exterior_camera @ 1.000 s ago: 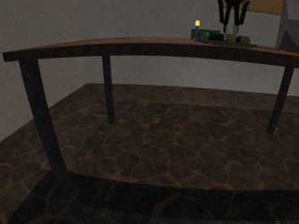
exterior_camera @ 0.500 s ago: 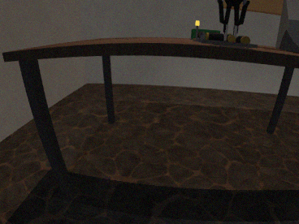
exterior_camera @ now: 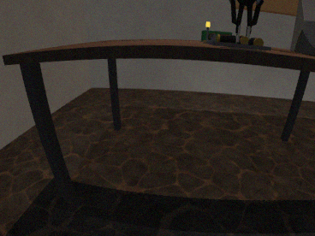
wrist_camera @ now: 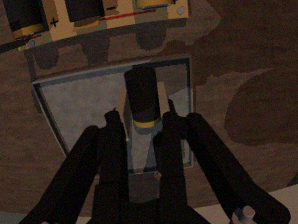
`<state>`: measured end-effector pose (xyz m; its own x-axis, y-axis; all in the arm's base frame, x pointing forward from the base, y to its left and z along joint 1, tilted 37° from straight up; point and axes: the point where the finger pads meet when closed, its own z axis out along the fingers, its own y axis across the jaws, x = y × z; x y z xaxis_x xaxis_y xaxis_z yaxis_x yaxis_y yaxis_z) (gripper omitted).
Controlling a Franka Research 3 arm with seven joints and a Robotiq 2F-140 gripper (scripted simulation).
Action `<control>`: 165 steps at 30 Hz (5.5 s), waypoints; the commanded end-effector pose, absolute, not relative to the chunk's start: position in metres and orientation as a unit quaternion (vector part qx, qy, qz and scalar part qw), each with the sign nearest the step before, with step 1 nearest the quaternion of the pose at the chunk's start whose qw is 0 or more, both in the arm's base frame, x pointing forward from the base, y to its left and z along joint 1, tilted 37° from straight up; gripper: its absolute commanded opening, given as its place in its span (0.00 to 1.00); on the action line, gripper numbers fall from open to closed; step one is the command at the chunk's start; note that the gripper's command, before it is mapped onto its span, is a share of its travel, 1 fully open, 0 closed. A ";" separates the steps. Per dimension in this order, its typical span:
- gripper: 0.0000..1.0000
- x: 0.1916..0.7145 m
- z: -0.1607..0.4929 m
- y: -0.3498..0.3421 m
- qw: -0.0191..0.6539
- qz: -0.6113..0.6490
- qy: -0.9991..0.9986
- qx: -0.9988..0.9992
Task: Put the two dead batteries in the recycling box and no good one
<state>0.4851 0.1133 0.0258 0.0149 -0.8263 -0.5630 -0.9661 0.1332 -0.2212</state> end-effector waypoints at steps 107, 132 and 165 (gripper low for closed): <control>0.16 0.492 -0.037 -0.186 0.298 0.115 0.686 -0.654; 0.16 0.505 -0.077 -0.158 0.299 0.114 0.684 -0.656; 0.16 0.505 -0.077 -0.158 0.298 0.115 0.686 -0.654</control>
